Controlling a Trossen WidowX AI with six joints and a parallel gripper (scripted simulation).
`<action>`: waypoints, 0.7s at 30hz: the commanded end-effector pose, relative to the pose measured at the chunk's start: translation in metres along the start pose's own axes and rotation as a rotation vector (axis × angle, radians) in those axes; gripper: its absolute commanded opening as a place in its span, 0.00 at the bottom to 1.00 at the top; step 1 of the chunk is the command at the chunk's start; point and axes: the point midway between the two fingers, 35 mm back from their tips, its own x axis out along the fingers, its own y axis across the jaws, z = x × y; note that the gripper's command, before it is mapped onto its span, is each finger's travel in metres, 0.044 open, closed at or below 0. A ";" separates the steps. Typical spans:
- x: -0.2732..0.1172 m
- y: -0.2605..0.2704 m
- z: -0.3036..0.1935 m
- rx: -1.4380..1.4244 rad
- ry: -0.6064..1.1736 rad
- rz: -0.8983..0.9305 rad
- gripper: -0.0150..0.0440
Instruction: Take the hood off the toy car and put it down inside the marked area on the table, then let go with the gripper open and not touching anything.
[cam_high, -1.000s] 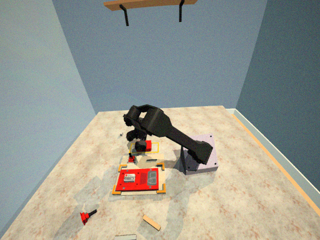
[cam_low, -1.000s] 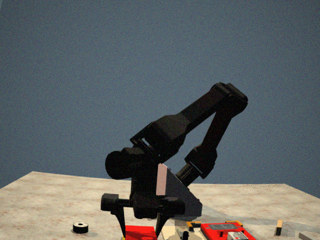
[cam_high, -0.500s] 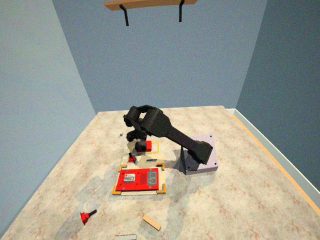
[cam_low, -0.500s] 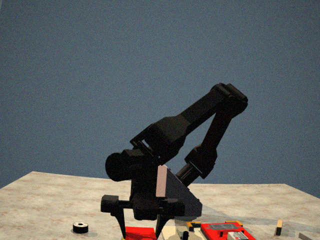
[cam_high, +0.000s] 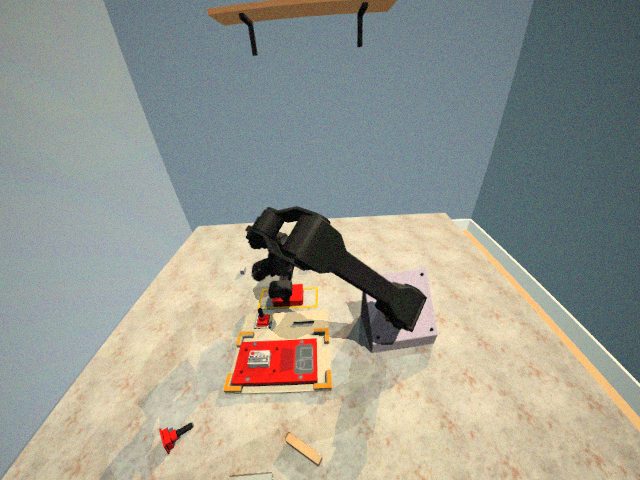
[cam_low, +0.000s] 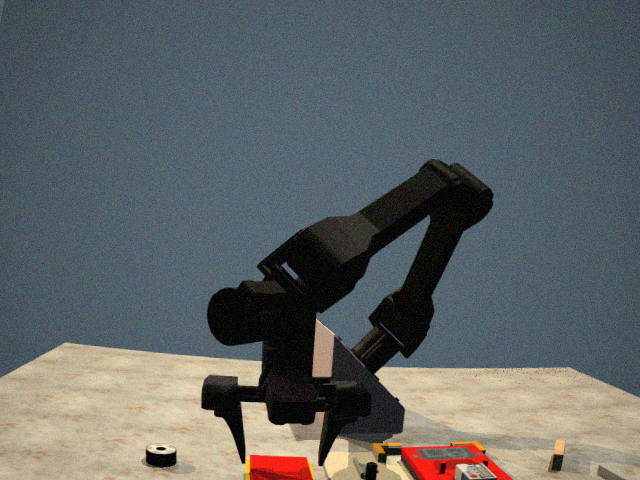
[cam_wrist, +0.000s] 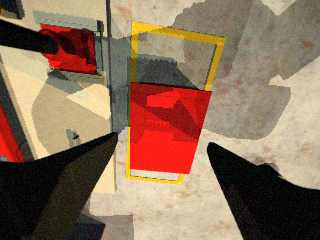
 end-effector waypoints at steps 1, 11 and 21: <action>-0.036 -0.002 0.002 -0.006 -0.009 -0.008 1.00; -0.053 -0.001 0.000 -0.006 -0.009 -0.006 1.00; -0.053 -0.001 0.000 -0.006 -0.009 -0.006 1.00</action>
